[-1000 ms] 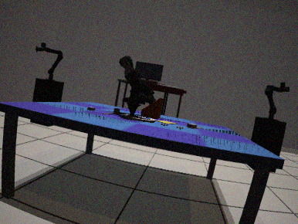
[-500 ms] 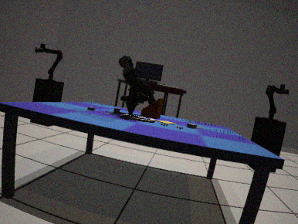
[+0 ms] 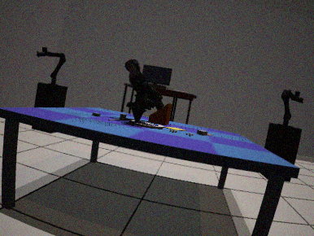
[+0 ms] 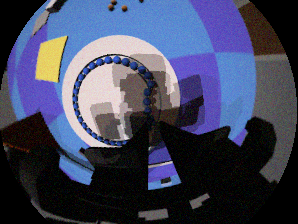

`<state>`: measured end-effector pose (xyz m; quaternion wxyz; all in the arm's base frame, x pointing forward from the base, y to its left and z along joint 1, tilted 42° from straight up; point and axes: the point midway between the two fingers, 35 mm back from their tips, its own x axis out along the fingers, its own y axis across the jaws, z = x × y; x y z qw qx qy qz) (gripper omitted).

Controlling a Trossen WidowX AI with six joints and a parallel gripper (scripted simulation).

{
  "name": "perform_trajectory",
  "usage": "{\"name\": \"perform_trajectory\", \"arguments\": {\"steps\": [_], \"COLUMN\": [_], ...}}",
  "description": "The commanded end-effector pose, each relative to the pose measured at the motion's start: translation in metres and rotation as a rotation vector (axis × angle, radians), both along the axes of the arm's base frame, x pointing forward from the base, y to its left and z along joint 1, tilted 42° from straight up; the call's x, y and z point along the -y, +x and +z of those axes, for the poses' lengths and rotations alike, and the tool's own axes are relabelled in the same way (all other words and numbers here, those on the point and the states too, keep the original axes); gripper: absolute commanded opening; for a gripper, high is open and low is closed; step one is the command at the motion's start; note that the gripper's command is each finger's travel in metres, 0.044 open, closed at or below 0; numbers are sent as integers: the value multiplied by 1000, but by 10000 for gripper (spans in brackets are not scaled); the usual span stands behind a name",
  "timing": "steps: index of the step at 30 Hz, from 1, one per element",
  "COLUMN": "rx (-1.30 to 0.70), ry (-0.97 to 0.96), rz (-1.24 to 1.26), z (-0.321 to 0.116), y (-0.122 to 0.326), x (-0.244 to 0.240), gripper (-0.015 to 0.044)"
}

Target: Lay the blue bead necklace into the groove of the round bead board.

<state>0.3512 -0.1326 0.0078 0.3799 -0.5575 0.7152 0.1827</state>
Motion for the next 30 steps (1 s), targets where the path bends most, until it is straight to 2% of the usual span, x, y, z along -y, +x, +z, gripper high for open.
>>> {"name": "perform_trajectory", "arguments": {"steps": [1, 11, 30], "rx": [1, -6, -5], "ry": [0, 0, -3], "rz": [-1, 2, 3], "z": [1, 1, 4], "y": [0, 0, 0], "x": [0, -1, -4], "gripper": [184, 440, 440]}}
